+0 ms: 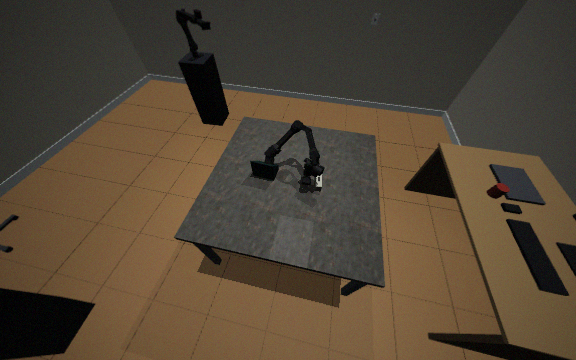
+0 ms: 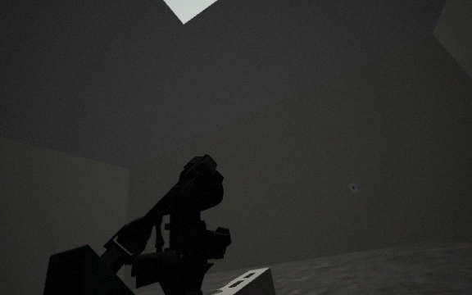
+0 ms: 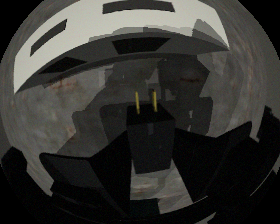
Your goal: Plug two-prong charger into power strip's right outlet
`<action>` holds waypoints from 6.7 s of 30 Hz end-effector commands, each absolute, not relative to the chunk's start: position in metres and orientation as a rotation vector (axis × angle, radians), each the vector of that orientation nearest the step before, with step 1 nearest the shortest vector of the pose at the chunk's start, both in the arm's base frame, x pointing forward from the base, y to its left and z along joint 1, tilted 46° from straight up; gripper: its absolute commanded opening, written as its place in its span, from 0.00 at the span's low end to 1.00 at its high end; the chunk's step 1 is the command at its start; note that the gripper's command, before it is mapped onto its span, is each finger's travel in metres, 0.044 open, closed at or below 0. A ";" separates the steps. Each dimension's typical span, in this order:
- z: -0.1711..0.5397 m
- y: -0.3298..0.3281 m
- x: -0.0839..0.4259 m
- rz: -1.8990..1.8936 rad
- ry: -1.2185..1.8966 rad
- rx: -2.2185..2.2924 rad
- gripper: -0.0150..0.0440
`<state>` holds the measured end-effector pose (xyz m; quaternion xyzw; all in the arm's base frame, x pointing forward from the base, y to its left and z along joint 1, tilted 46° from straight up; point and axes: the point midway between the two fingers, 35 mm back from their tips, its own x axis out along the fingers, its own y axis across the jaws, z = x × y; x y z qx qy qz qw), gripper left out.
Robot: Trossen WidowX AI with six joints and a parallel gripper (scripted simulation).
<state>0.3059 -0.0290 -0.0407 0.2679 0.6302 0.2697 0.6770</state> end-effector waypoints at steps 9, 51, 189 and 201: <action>-0.040 -0.029 0.322 0.618 1.406 0.590 0.25; -0.039 -0.029 0.333 0.625 1.402 0.581 0.25; -0.035 -0.031 0.359 0.625 1.400 0.580 0.25; -0.034 -0.031 0.364 0.625 1.400 0.580 0.25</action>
